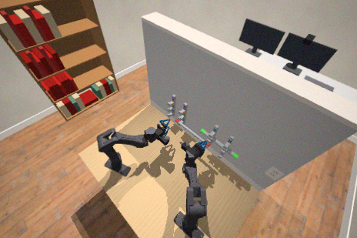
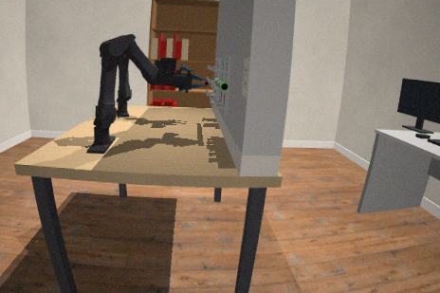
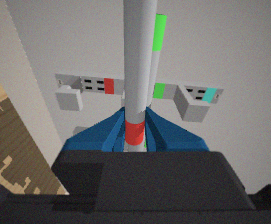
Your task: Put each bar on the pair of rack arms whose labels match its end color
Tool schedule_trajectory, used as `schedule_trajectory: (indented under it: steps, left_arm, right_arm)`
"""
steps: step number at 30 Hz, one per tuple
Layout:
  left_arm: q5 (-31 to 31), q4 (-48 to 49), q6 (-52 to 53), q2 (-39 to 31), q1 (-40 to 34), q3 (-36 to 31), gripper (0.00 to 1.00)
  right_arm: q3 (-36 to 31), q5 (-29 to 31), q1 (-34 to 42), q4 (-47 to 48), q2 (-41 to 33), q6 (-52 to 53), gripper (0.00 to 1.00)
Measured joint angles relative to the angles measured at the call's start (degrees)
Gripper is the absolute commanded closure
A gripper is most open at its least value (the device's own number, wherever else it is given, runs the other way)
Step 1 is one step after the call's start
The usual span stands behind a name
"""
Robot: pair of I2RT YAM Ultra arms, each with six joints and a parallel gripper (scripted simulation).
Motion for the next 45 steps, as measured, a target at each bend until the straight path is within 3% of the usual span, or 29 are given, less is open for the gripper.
schedule_trajectory:
  steps: [45]
  left_arm:
    - [7.23,0.0,0.0,-0.98,7.04,-0.81,0.0]
  right_arm:
    - [-2.01,-0.66,-0.7,2.49,0.26,0.0,1.0]
